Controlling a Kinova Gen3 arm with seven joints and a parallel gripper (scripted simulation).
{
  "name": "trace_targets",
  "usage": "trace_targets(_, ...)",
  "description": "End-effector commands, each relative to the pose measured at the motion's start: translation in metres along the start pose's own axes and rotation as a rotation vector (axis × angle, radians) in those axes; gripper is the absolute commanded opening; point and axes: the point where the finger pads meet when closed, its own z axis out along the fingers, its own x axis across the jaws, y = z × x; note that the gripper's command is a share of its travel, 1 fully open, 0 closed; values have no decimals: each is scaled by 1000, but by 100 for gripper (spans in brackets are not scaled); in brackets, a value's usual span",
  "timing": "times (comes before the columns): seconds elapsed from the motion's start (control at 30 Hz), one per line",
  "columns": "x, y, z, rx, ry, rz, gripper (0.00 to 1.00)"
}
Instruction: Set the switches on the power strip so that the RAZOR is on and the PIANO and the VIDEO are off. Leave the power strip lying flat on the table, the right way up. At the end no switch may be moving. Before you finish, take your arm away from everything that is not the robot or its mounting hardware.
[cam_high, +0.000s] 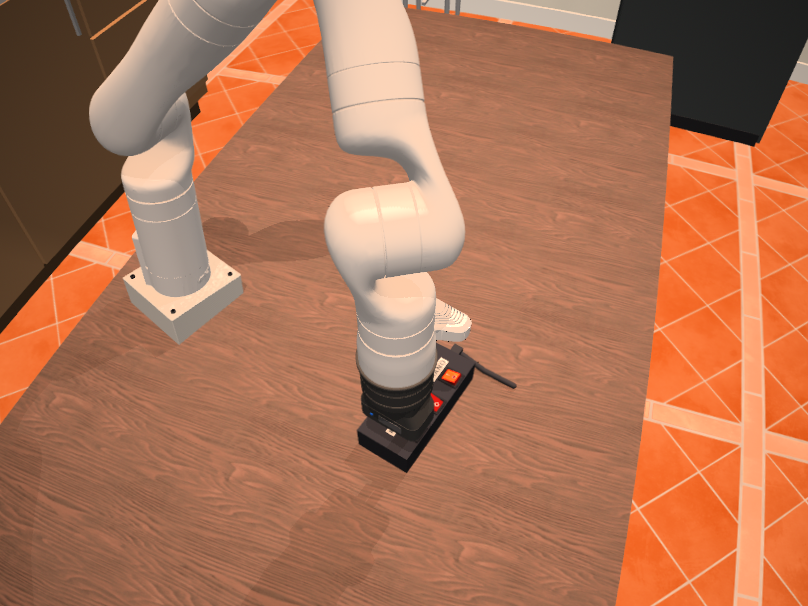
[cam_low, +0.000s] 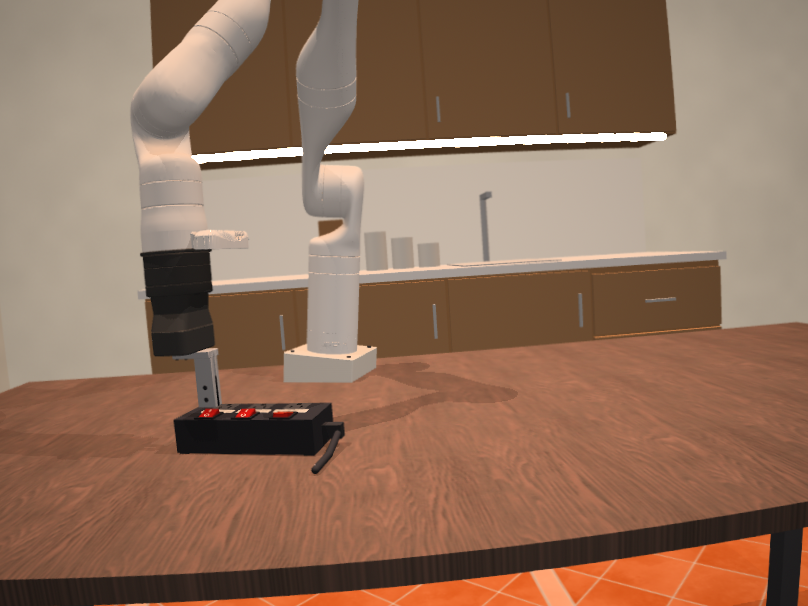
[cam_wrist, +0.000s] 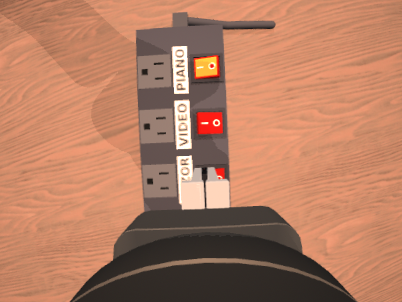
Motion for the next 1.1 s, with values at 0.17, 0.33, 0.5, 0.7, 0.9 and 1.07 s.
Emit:
trace_targets(0.17,1,0,-1,0,2,0,0)
trace_targets(0.33,1,0,-1,0,2,0,0)
trace_targets(0.5,1,0,0,0,2,0,0)
trace_targets(0.7,1,0,1,0,2,0,0)
trace_targets(0.9,1,0,4,0,2,0,0)
trace_targets(1.07,1,0,5,0,2,0,0)
